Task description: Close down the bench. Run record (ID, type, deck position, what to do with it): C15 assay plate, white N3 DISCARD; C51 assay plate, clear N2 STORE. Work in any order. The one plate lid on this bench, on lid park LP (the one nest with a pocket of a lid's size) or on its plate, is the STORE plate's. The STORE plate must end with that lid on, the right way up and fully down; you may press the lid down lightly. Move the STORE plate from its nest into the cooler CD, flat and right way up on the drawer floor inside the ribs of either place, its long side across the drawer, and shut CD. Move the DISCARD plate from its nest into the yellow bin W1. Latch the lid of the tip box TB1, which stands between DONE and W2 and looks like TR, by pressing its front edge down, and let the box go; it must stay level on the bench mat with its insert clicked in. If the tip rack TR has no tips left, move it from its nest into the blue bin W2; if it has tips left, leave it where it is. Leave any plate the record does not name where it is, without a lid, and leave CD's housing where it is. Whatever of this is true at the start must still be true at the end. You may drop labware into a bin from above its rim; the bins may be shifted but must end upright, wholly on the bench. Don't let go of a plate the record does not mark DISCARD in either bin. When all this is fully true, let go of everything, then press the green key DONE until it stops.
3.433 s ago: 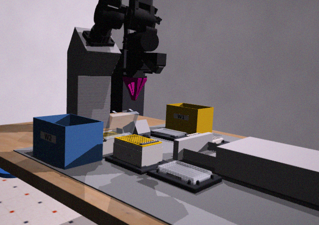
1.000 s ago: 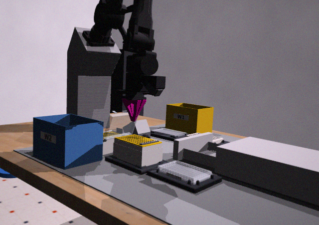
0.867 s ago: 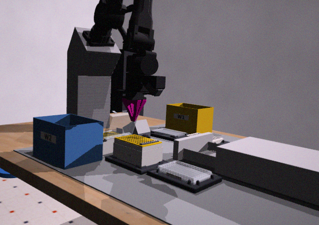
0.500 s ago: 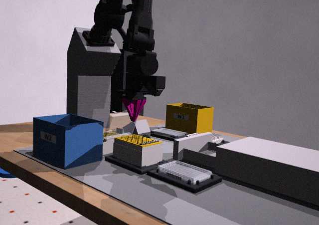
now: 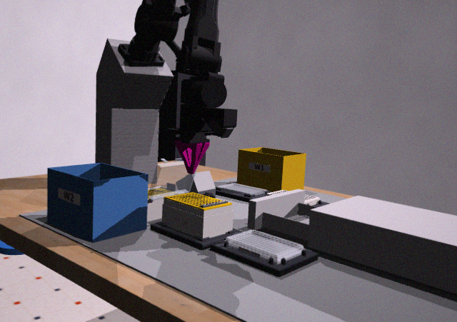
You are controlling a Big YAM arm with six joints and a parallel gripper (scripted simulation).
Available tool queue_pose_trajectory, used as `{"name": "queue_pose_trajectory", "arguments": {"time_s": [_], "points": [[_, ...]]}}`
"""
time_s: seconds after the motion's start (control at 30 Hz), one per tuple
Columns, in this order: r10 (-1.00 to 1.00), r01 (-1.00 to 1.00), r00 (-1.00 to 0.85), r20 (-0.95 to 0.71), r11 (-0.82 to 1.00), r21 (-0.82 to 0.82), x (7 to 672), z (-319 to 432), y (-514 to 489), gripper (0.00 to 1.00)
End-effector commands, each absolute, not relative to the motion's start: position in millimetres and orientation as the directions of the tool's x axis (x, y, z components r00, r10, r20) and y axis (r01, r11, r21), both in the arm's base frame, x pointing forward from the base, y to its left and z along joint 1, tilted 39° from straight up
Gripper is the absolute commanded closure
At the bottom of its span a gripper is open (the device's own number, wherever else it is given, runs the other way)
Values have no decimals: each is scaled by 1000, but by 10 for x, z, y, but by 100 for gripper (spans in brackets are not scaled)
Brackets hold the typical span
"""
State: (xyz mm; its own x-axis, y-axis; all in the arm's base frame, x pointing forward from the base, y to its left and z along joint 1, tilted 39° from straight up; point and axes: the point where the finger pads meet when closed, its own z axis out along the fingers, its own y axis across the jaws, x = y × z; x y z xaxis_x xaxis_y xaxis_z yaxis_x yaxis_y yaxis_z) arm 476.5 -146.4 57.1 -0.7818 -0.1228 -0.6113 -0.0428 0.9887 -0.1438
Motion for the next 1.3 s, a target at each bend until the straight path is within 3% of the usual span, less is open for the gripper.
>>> {"name": "queue_pose_trajectory", "arguments": {"time_s": [0.0,1.27], "points": [[-119,-27,-757,-643,988,-152,4883,728,-1498,100],[-130,-31,-757,-640,986,-165,4542,573,-1570,100]]}}
